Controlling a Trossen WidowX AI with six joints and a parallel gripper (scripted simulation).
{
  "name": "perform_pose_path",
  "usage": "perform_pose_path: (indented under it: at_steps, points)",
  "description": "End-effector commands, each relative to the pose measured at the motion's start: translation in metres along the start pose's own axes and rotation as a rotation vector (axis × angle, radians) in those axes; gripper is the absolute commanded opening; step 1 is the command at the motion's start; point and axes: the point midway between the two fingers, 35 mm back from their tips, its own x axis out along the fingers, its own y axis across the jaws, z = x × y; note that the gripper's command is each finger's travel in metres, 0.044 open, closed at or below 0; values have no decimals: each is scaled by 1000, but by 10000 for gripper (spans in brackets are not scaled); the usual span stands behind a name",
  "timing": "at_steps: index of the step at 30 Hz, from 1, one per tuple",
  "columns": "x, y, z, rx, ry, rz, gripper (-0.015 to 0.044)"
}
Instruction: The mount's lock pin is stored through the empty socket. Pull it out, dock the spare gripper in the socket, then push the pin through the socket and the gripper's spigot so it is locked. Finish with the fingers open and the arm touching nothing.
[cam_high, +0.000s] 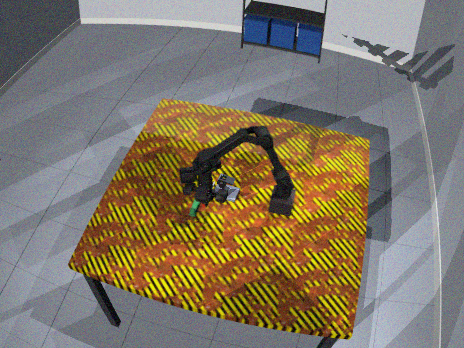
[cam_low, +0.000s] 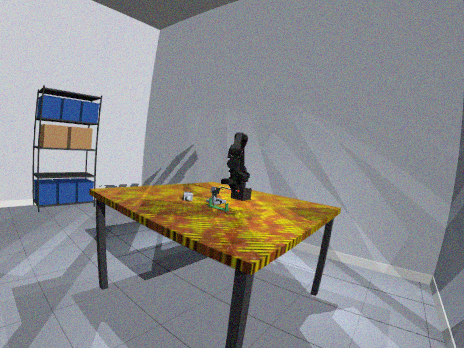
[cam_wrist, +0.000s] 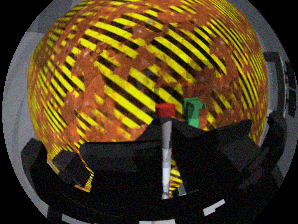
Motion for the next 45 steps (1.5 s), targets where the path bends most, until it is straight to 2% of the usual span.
perform_pose_path:
  at_steps: [1,23,45]
  points:
    - [-2,-10,7,-12,-1,0,0]
    - [-4,-60,39,-61,-1,1,0]
    - [25,-63,37,-64,0,-1,0]
